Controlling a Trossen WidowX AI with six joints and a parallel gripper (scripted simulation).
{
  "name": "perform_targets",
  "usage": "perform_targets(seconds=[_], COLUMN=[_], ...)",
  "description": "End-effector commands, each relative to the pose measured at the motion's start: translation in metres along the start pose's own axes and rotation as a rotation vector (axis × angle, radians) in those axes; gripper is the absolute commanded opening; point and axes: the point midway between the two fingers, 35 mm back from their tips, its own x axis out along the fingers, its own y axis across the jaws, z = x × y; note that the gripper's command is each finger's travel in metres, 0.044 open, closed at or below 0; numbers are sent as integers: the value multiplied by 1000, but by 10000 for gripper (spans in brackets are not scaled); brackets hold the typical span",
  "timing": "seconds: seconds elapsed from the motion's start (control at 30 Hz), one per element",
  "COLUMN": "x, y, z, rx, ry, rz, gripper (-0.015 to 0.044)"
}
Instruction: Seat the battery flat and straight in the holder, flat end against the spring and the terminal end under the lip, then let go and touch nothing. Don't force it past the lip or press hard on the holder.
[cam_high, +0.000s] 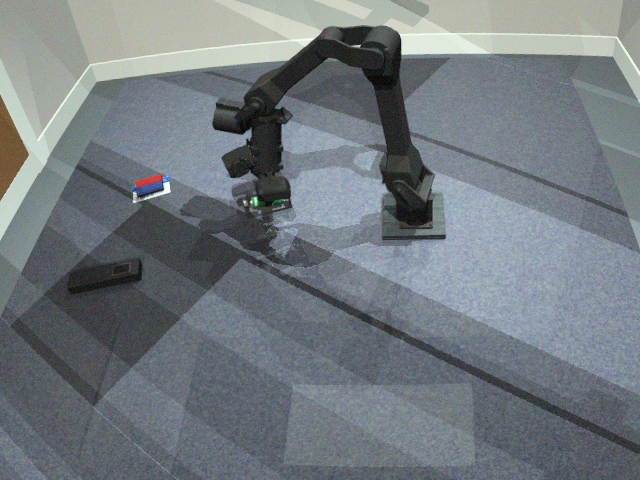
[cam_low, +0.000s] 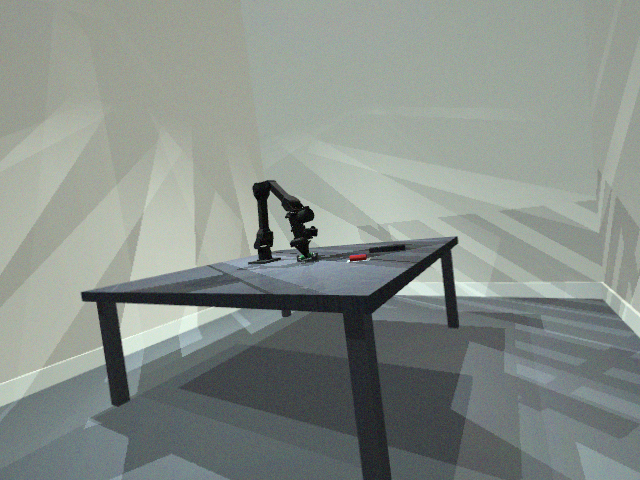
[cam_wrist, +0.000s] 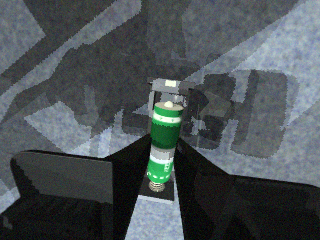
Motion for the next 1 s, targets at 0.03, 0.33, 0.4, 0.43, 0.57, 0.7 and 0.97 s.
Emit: perform_targets(seconds=[0.03,0.33,0.4,0.43,0.57,0.7,0.97], x=[3,3,3,3,4,4,5], y=[0,0,0,0,0,0,0], z=[-3,-2,-2,-1,-1,0,3], rx=[8,6,6,6,4,2,2], ry=[59,120,133,139,164,184,191], rz=[2,3,3,3,3,3,4], gripper=[67,67,67,67,67,67,67])
